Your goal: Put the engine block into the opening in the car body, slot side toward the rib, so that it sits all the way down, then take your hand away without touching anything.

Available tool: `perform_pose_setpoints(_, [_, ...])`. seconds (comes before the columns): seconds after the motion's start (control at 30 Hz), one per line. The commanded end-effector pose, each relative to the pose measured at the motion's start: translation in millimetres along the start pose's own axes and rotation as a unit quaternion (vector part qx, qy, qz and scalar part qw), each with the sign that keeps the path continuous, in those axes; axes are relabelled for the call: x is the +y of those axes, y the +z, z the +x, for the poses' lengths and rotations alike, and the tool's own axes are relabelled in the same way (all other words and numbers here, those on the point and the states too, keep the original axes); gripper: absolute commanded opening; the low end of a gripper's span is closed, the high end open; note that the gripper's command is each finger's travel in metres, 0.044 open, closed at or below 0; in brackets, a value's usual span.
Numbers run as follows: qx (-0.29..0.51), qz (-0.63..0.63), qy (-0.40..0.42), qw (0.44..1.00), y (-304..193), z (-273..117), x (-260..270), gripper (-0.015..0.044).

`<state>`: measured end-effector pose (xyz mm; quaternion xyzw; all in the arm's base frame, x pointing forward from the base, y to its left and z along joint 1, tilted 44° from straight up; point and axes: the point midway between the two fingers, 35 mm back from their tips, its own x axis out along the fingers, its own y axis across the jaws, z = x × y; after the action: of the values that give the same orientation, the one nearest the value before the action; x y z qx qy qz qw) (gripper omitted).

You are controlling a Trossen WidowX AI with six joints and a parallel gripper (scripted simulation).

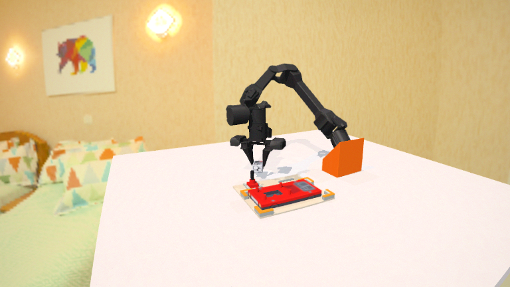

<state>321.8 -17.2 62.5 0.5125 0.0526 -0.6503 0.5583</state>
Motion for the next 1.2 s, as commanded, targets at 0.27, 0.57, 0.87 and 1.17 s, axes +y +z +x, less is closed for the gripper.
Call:
perform_pose_setpoints(0.27, [0.006,0.003,0.0,1.0,-1,-40,0,0.0])
perform_pose_setpoints(0.57, [0.004,0.004,0.0,1.0,2,-68,-3,0.0])
perform_pose_setpoints(0.87, [0.001,0.004,0.001,1.0,8,-91,-5,0.0])
perform_pose_setpoints(1.17, [0.006,-0.119,-0.002,0.993,-13,-84,-12,0.0])
